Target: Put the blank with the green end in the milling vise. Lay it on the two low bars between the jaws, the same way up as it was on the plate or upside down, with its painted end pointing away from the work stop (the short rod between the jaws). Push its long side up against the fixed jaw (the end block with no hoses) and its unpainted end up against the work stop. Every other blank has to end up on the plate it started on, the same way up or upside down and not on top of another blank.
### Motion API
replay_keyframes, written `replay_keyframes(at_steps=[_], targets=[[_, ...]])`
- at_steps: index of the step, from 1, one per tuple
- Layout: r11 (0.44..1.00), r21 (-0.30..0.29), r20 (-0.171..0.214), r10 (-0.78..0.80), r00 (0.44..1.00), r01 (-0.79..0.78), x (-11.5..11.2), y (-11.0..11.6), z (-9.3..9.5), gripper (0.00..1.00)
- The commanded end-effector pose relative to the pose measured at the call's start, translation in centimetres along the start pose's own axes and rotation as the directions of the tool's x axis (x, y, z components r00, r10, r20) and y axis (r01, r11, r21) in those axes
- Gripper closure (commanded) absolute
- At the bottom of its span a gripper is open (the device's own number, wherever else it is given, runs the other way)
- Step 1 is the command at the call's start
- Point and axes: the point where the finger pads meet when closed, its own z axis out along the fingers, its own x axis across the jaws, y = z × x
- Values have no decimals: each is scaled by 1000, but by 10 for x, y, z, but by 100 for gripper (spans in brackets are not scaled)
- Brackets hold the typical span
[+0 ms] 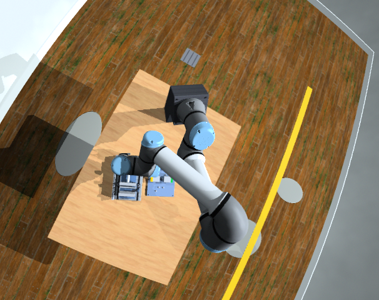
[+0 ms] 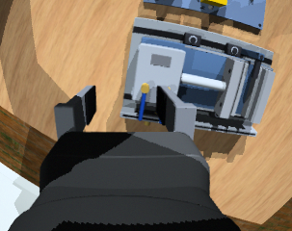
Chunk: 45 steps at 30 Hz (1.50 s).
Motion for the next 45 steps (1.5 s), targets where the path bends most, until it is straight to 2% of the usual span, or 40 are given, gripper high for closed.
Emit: replay_keyframes(at_steps=[1, 8, 13, 25, 30, 42, 45], targets=[[999, 34, -21, 19, 1000, -18, 1, -5, -4, 0], [999, 34, -21, 19, 1000, -18, 1, -5, -4, 0], [990, 107, -85, 105, 991, -96, 20, -44, -22, 0], [990, 107, -85, 105, 991, -96, 20, -44, -22, 0], [990, 107, -85, 105, 991, -96, 39, -85, -41, 0], [990, 107, -85, 105, 991, -96, 39, -85, -41, 0], [990, 107, -85, 105, 991, -96, 51, -110, -52, 0]])
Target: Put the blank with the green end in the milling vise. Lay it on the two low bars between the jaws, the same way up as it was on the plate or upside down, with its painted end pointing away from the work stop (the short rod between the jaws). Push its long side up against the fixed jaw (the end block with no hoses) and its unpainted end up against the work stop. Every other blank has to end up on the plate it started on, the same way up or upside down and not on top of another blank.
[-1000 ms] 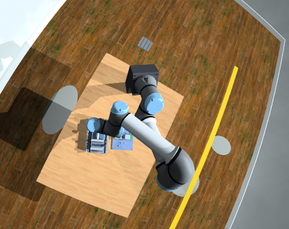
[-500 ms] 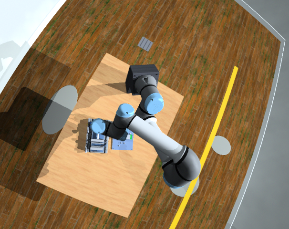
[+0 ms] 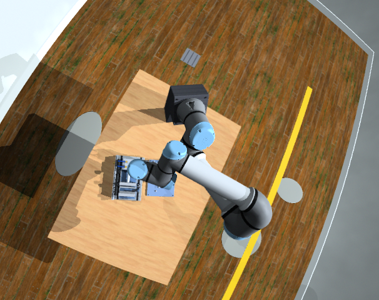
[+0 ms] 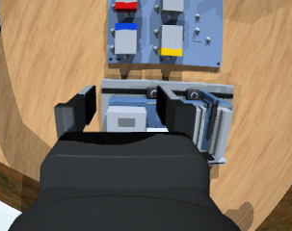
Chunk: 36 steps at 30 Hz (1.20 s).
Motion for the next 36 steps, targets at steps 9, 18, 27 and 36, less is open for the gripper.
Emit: replay_keyframes(at_steps=[9, 18, 27, 36], targets=[[1000, -1, -1, -1, 1000, 1, 14, -39, -13, 0], [1000, -1, 0, -1, 1000, 1, 30, -81, -25, 0], [1000, -1, -1, -1, 1000, 1, 33, -92, -29, 0], [1000, 0, -1, -1, 1000, 1, 47, -128, -40, 0]])
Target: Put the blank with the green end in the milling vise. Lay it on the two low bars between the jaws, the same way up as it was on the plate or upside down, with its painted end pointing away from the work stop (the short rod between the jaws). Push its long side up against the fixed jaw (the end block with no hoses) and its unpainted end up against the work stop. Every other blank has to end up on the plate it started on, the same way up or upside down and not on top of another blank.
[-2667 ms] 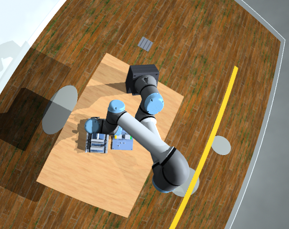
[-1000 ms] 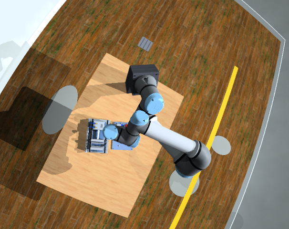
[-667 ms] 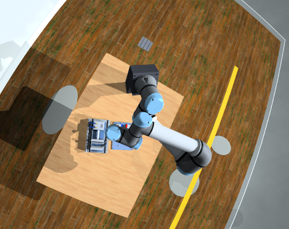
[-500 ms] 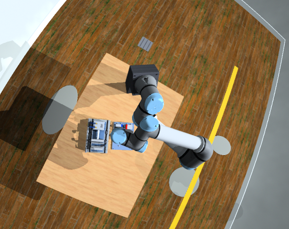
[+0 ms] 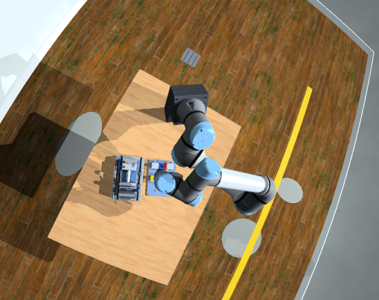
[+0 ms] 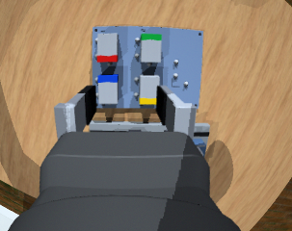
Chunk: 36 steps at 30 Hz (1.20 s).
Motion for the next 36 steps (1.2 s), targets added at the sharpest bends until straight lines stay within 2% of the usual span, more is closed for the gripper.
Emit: replay_keyframes(at_steps=[1, 36], targets=[[1000, -4, -6, -1, 1000, 1, 7, -22, -9, 0], [1000, -4, -6, -1, 1000, 1, 3, -9, -5, 0]])
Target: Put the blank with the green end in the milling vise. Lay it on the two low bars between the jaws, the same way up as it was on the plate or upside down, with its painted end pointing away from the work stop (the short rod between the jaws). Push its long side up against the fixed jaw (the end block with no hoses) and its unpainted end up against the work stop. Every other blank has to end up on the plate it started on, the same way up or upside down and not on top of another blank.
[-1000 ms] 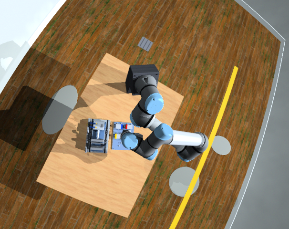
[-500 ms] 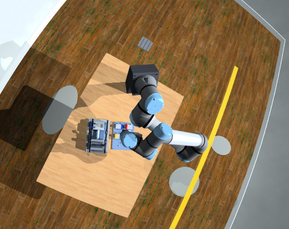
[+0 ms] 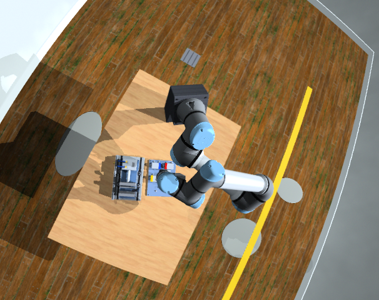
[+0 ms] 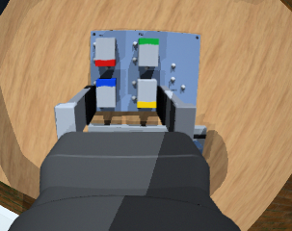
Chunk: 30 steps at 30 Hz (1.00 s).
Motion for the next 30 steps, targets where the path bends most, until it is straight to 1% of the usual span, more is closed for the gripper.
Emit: replay_keyframes(at_steps=[1, 30], targets=[[1000, 0, 0, 0, 1000, 0, 0, 2, 0, 0], [1000, 0, 0, 0, 1000, 0, -1, 5, 1, 0]])
